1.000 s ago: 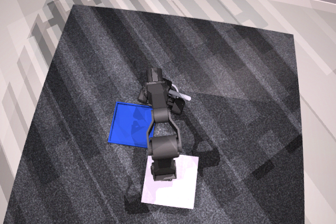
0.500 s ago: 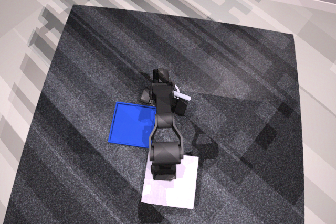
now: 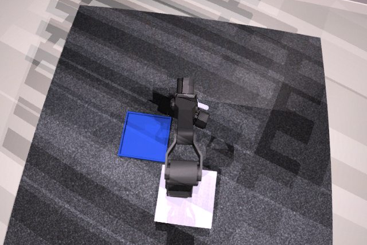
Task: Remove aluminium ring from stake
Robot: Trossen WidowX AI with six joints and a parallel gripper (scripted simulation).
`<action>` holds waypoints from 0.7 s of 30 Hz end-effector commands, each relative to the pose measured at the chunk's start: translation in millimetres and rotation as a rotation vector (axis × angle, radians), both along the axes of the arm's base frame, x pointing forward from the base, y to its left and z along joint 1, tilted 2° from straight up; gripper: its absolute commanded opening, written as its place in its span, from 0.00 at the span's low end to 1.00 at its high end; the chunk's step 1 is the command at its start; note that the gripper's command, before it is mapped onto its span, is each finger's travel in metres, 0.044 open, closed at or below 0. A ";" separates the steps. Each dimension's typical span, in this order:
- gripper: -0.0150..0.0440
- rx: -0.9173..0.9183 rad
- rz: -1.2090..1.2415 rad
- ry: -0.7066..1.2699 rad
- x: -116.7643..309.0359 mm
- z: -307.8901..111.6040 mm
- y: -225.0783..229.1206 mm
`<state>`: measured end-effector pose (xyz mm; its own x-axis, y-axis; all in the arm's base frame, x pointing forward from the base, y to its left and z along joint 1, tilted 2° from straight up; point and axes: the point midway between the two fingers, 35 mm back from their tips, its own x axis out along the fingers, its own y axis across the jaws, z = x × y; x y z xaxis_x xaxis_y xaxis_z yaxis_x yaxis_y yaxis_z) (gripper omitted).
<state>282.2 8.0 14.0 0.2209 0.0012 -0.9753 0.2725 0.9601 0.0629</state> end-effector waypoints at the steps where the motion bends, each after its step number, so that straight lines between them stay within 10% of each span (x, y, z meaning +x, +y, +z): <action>1: 0.25 0.027 0.002 -0.012 -1.2 0.1 -4.8; 21: 0.25 0.173 -0.001 -0.056 -8.0 -4.1 -27.9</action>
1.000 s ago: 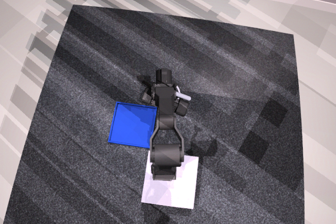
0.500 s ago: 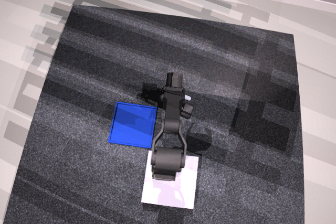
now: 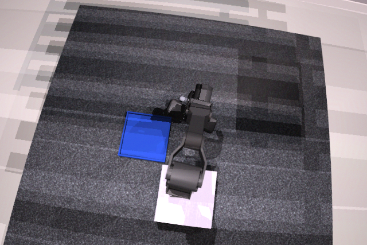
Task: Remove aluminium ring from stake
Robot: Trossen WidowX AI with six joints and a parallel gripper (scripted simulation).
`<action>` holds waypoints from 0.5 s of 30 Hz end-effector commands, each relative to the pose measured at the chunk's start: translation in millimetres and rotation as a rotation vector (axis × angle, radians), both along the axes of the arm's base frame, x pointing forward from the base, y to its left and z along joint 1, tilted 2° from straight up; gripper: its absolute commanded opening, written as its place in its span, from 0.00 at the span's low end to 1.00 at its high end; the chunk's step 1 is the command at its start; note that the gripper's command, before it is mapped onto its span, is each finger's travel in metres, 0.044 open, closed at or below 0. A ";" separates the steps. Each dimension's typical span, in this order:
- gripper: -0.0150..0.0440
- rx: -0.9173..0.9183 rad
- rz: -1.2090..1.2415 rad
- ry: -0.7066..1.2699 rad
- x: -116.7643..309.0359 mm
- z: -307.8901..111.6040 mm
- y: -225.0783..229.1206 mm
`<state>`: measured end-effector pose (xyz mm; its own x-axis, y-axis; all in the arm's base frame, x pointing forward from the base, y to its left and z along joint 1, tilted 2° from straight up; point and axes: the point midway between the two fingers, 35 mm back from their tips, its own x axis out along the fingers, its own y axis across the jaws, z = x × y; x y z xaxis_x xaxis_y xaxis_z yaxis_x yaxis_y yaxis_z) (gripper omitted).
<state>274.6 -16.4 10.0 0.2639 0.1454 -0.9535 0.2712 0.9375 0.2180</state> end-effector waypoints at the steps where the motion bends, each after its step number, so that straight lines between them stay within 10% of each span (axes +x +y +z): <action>1: 0.25 0.030 0.004 -0.014 -0.8 -0.5 -4.6; 15: 0.25 0.138 -0.004 -0.057 -6.5 -4.7 -22.0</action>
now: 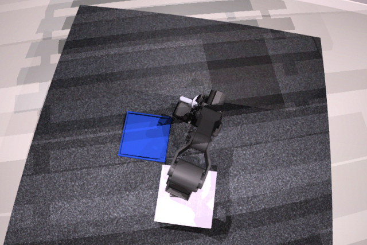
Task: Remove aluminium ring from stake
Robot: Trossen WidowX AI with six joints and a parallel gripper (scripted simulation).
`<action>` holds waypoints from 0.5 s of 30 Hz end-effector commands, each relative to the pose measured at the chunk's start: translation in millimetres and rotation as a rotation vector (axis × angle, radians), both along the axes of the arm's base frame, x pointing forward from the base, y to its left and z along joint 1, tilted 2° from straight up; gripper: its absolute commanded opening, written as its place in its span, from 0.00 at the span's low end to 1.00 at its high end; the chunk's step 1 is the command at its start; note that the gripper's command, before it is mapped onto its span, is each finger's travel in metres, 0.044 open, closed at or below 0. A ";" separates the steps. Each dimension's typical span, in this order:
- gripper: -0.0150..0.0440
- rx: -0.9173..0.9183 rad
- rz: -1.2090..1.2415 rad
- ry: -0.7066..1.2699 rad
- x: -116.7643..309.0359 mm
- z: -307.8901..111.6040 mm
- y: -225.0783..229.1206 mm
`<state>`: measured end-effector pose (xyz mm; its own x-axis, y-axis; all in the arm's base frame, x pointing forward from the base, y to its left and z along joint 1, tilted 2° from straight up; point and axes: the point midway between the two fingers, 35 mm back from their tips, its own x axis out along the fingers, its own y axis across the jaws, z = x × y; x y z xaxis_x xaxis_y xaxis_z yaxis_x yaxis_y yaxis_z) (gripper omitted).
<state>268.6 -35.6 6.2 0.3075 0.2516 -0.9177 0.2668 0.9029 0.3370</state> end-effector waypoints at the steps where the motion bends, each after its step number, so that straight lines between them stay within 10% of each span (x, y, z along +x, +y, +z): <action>1: 0.25 0.024 0.005 -0.013 -0.8 -0.4 -3.8; 15: 0.25 0.030 0.004 -0.015 -3.5 6.4 -13.4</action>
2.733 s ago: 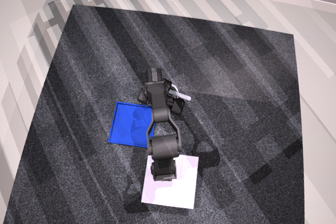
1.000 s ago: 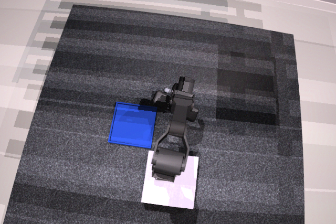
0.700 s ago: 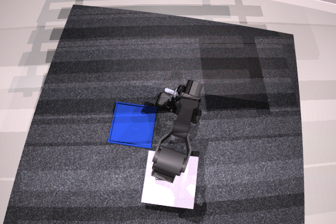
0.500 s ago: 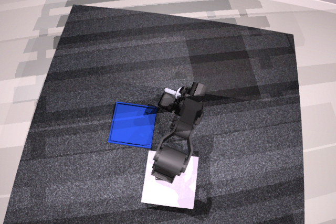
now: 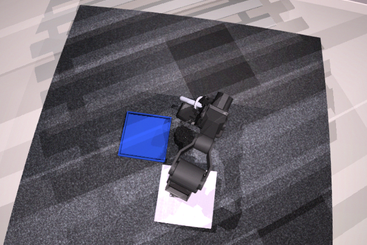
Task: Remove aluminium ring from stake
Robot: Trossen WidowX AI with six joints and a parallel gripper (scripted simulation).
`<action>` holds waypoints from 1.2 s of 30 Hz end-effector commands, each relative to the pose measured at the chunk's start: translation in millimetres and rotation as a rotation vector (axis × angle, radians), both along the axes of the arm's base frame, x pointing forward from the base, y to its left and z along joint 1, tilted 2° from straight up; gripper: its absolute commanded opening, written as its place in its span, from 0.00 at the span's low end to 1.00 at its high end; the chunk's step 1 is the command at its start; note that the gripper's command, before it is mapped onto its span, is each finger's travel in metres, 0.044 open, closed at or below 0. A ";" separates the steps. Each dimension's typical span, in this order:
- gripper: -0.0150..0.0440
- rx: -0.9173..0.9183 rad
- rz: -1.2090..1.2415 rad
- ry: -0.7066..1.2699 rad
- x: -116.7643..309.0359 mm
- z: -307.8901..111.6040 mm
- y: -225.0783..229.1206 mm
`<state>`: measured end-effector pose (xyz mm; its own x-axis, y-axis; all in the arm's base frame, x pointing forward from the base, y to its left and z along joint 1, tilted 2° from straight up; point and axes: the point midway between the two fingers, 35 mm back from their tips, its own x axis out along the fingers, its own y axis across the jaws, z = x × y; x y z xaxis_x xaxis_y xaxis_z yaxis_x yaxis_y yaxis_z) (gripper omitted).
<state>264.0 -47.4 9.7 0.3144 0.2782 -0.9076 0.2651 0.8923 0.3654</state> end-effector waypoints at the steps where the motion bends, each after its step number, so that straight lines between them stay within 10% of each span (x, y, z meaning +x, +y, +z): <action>1: 0.25 0.001 0.005 -0.008 0.9 3.5 -2.3; 36: 0.25 -0.001 0.005 -0.007 -4.4 15.6 -21.3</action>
